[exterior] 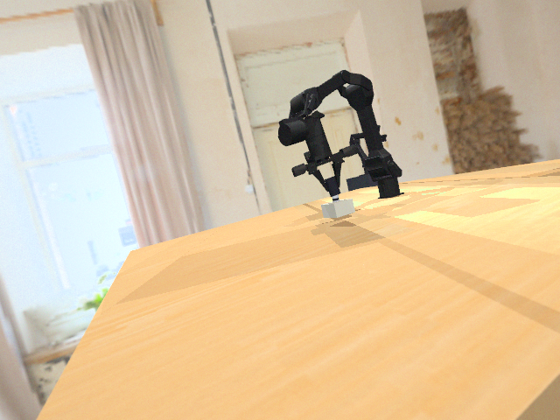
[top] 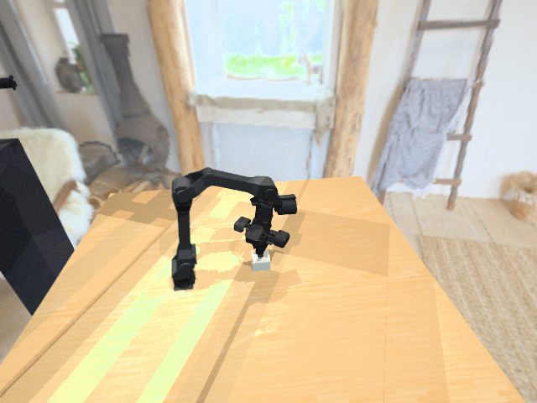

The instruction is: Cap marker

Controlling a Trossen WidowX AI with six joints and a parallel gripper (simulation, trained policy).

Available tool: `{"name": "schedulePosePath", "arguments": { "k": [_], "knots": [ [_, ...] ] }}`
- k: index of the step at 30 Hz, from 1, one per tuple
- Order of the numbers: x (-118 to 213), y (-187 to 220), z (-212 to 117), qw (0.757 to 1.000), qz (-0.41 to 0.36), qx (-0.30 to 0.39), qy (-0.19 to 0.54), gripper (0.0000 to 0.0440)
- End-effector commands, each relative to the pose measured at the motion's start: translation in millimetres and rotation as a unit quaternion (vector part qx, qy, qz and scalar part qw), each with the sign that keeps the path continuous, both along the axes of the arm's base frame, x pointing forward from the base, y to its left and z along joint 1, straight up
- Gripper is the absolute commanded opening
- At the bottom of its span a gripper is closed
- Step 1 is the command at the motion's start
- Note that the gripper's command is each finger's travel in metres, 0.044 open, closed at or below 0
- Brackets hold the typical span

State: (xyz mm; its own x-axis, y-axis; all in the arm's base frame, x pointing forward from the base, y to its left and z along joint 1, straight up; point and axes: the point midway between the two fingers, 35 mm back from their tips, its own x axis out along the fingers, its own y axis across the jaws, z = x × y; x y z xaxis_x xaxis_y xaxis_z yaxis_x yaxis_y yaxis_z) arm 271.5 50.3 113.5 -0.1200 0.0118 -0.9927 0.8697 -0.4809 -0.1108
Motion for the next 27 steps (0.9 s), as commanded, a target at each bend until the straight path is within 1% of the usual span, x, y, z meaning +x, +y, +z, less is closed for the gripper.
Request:
{"name": "schedulePosePath", "arguments": {
  "k": [1, 4, 6, 9, 12, 27],
  "knots": [
    [-3, 3, -15, 1.000, 0.014, 0.007, 0.012, 0.0002],
    [-4, 2, -18, 1.000, 0.019, 0.005, 0.011, 0.0003],
    [-5, 2, -22, 1.000, 0.022, 0.003, 0.014, 0.0055],
    [-9, 0, -25, 0.999, 0.026, 0.001, 0.020, 0.0062],
    [-12, 0, -26, 0.999, 0.026, 0.002, 0.026, 0.0079],
    [-8, -6, -30, 0.999, 0.051, -0.009, 0.008, 0.0095]
  ]
}}
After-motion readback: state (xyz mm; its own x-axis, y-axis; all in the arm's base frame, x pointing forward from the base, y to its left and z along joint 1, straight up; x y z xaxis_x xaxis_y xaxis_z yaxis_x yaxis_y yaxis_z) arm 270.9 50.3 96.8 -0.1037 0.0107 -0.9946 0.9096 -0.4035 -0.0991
